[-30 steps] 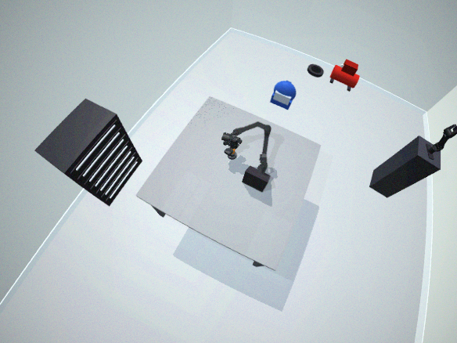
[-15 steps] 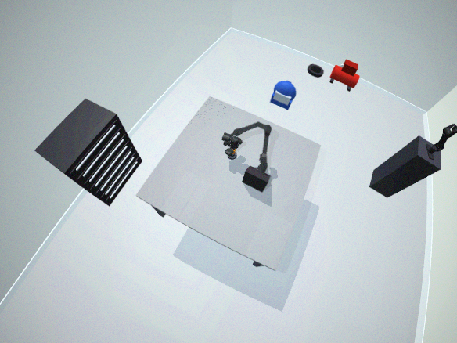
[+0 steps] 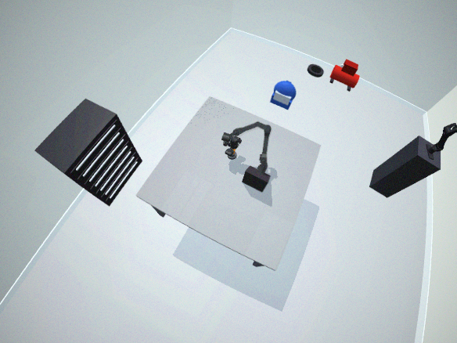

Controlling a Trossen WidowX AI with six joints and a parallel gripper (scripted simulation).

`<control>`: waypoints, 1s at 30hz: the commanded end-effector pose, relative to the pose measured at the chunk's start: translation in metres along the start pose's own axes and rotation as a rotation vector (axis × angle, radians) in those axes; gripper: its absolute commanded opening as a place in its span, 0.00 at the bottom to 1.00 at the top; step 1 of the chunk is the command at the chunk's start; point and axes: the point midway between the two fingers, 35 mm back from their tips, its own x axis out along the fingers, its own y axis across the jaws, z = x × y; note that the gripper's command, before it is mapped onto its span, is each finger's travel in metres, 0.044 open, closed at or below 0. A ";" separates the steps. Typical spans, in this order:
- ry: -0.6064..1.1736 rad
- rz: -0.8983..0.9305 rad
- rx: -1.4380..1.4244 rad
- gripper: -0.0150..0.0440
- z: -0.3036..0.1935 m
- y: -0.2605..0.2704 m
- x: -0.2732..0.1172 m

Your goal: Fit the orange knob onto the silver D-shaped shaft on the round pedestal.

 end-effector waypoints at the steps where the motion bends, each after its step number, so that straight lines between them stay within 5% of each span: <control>1: -0.003 0.001 -0.102 0.25 0.003 -0.001 -0.001; 30: -0.003 0.001 -0.337 0.25 0.001 0.000 0.000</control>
